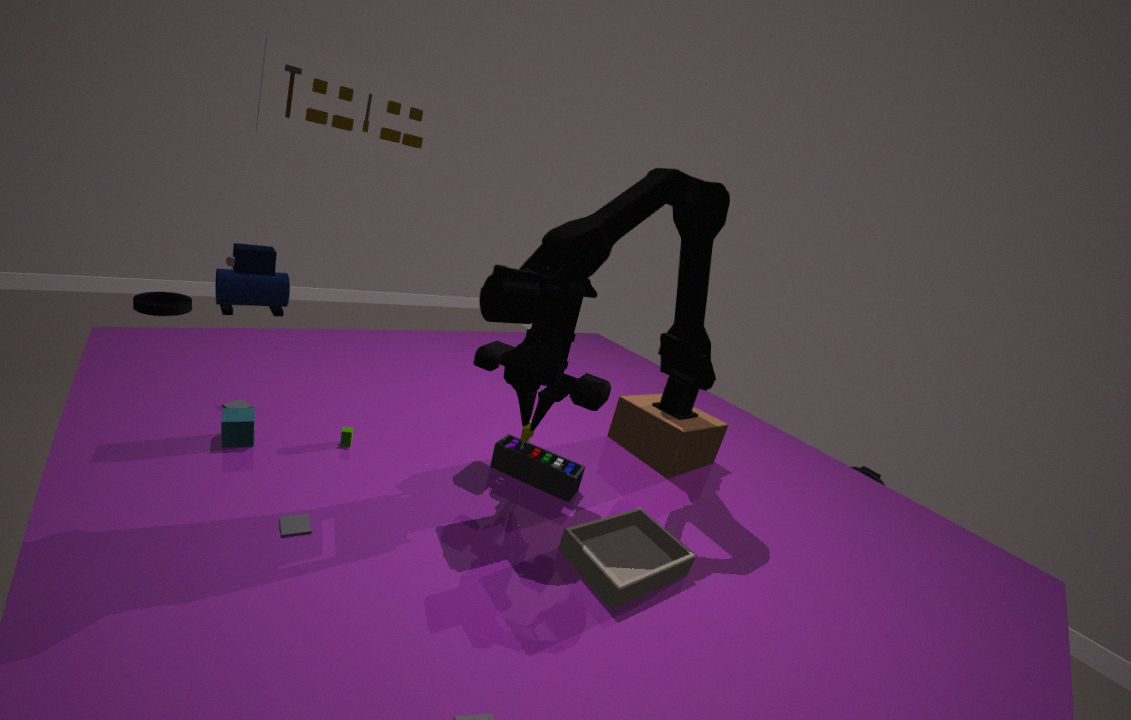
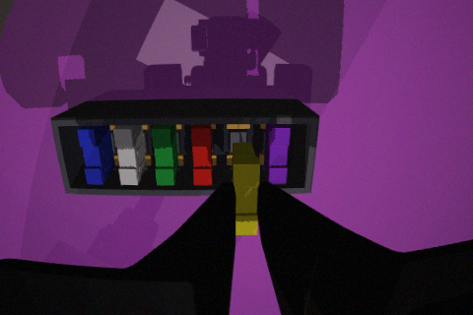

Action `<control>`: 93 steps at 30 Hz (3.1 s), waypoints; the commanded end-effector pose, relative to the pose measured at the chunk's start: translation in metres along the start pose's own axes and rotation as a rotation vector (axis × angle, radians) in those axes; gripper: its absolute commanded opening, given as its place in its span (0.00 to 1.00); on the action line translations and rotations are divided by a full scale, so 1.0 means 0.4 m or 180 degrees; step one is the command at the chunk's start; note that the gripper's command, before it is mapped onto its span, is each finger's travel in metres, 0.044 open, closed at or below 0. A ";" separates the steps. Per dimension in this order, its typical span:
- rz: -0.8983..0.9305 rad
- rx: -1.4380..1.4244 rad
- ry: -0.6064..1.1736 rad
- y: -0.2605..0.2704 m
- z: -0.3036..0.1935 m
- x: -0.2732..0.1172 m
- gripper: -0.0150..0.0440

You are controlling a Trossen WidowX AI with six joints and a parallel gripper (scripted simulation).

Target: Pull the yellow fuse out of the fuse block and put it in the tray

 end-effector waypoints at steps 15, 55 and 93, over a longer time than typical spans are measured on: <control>-0.0008 0.0015 -0.0005 0.007 0.005 -0.055 0.25; 0.0050 0.0013 -0.0016 0.520 0.120 -0.060 0.25; 0.0045 -0.0001 -0.0033 0.522 0.123 0.031 0.52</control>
Point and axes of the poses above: the point midway between the two fingers, 35 mm back from their tips, its own x axis out along the fingers, its own y axis across the jaws, z = x × y, the point moved 9 cm from there along -x, back along the fingers, and after that the axes turned 12 degrees about x, right-handed, at the moved point
